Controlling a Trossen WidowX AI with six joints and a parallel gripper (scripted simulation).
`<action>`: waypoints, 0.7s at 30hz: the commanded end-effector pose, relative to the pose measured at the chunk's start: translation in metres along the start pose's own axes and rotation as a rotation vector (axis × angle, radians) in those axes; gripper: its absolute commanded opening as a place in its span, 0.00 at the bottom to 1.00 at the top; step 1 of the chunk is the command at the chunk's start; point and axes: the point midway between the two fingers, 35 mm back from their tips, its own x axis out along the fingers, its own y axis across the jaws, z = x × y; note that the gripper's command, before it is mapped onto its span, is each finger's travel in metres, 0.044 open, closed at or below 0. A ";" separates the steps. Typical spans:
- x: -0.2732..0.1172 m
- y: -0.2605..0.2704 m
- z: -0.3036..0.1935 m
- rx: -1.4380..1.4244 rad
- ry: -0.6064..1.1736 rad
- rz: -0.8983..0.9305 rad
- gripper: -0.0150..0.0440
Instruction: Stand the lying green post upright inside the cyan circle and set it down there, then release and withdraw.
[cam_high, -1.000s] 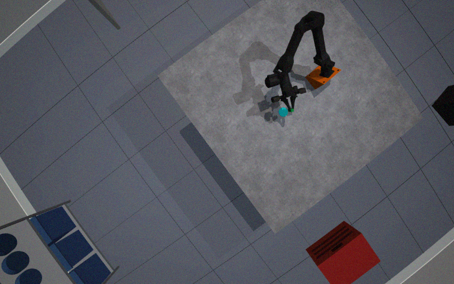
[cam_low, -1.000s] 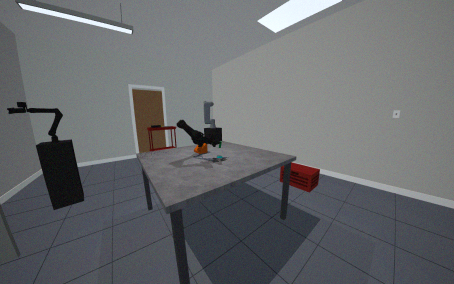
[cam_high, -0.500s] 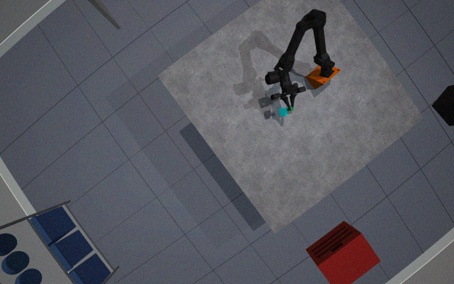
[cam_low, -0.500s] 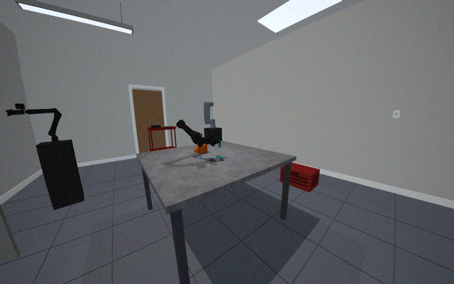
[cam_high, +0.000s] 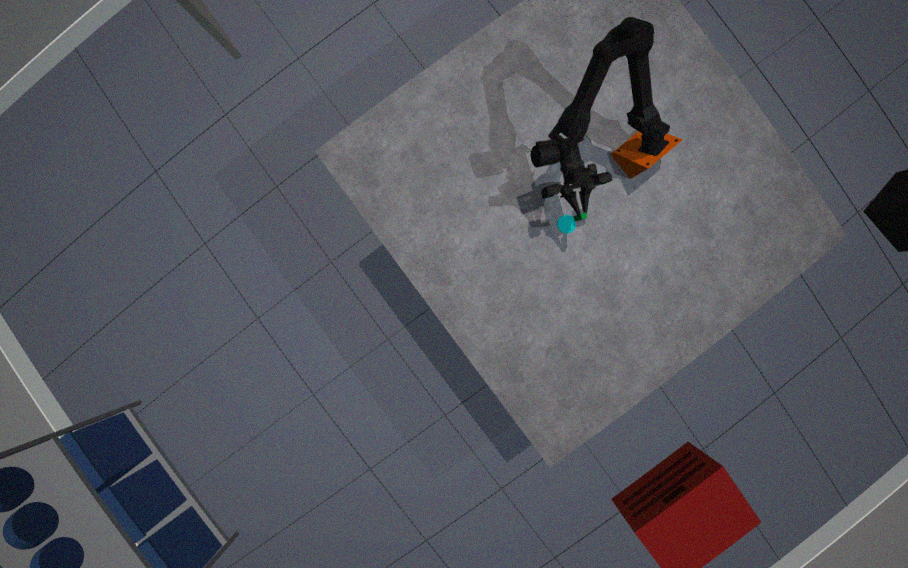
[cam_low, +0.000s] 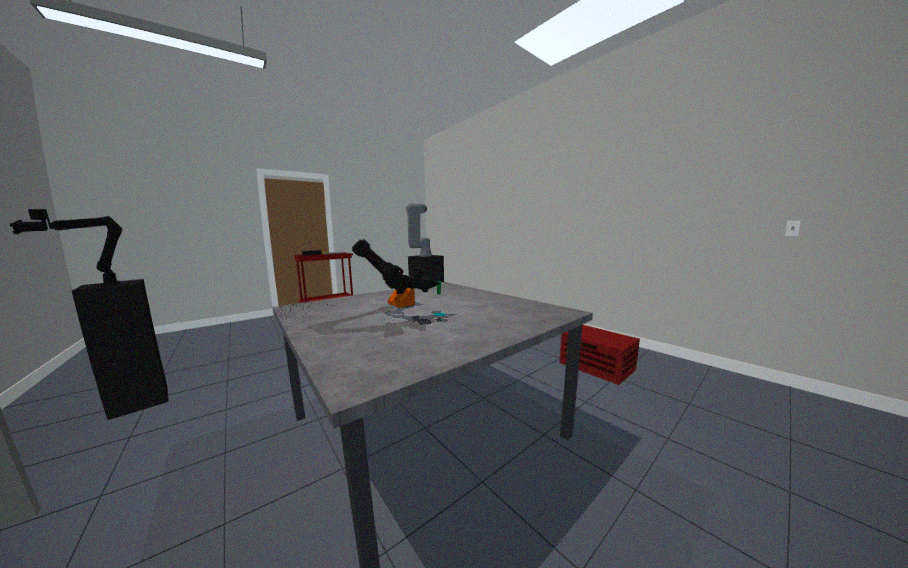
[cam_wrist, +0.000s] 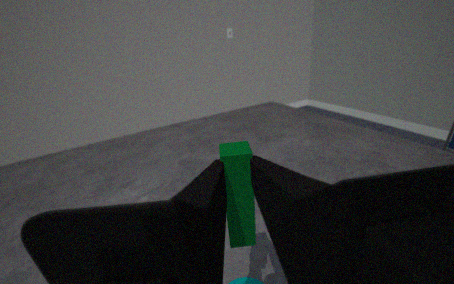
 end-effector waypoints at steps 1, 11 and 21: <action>0.000 0.001 0.000 -0.005 -0.006 0.001 0.29; 0.003 -0.002 -0.026 -0.006 0.000 0.004 0.29; 0.007 -0.001 -0.073 -0.006 0.000 0.004 0.29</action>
